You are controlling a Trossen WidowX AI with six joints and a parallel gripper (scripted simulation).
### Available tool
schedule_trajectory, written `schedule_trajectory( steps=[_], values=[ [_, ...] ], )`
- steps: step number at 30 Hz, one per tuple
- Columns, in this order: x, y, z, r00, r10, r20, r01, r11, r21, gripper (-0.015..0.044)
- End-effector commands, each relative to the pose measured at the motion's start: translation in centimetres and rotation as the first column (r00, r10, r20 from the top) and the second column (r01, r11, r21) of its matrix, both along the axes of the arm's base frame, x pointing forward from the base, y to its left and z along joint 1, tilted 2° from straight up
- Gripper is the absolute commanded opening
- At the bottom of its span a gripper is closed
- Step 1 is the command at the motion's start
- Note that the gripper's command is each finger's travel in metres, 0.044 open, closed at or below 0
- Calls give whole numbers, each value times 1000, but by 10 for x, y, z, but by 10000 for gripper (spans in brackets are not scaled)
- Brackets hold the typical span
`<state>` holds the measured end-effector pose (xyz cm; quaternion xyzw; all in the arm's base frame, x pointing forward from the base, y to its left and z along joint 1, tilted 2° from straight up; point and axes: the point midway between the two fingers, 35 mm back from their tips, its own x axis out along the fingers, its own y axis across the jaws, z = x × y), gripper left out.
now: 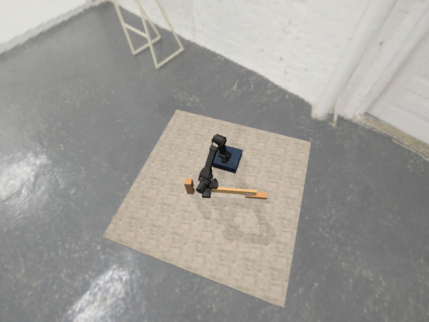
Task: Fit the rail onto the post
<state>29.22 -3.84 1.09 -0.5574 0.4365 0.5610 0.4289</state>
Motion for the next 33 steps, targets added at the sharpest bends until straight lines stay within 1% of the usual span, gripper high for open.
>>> schedule_trajectory(
  steps=[1,33],
  values=[
    [2,-2,1,1000,1,4,-1,1000,-5,0],
    [4,-12,1,1000,1,4,-1,1000,-6,0]
  ],
)
